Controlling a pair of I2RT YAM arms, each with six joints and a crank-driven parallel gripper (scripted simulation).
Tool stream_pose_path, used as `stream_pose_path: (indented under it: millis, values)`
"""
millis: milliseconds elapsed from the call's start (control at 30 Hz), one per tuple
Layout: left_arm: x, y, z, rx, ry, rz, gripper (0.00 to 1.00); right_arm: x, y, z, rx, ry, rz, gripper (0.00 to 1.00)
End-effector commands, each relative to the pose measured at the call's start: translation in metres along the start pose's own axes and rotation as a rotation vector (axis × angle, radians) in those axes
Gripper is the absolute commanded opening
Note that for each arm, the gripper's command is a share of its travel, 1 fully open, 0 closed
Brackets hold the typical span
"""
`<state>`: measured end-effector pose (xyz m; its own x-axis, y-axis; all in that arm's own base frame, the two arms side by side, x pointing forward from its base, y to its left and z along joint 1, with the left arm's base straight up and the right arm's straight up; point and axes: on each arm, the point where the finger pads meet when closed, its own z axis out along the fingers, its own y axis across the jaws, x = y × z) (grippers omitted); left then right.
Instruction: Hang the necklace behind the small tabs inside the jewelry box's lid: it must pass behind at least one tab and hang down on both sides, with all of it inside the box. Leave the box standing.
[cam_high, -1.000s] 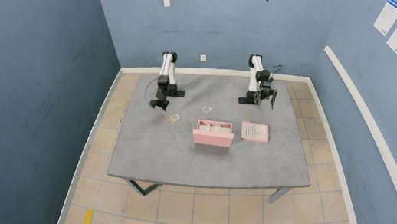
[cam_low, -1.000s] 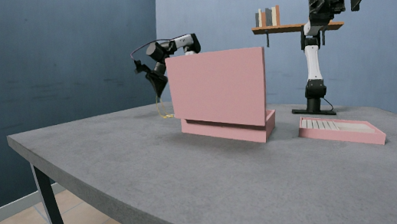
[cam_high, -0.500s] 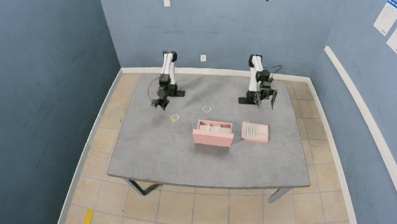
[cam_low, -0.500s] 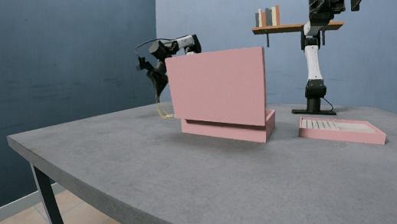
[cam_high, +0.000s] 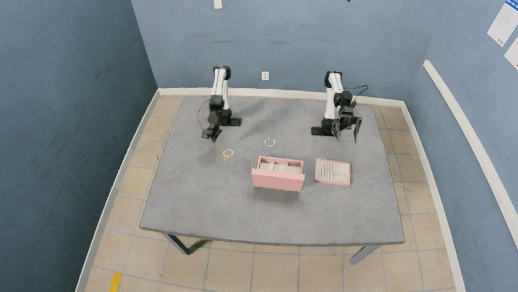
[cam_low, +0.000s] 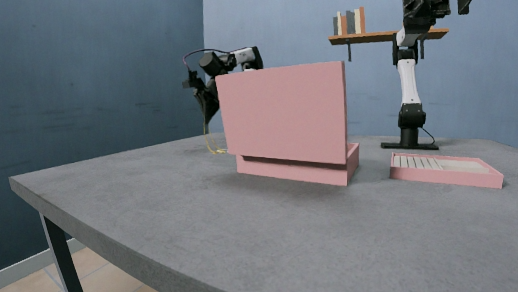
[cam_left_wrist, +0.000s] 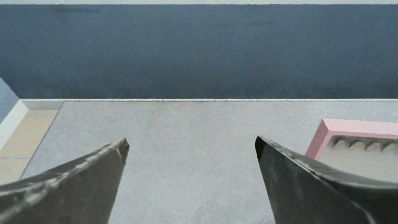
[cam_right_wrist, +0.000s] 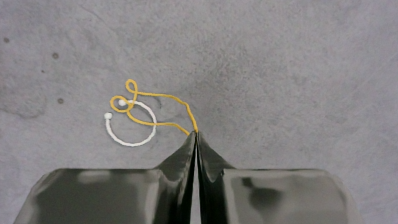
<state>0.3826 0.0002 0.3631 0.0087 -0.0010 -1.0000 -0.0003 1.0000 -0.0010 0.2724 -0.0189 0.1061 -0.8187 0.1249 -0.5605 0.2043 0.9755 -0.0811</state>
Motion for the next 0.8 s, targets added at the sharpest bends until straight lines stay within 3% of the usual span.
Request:
stream_pose_path:
  millis: [0,767]
  values:
    - [-0.0092,0.0026,-0.004,-0.01,-0.023,0.005,1.0,-0.0099,-0.002,-0.0055,0.0,-0.062,-0.069,0.0]
    - [-0.0092,0.0026,-0.004,-0.01,-0.023,0.005,1.0,-0.0173,-0.0011,-0.013,0.009,-0.163,-0.364,0.0]
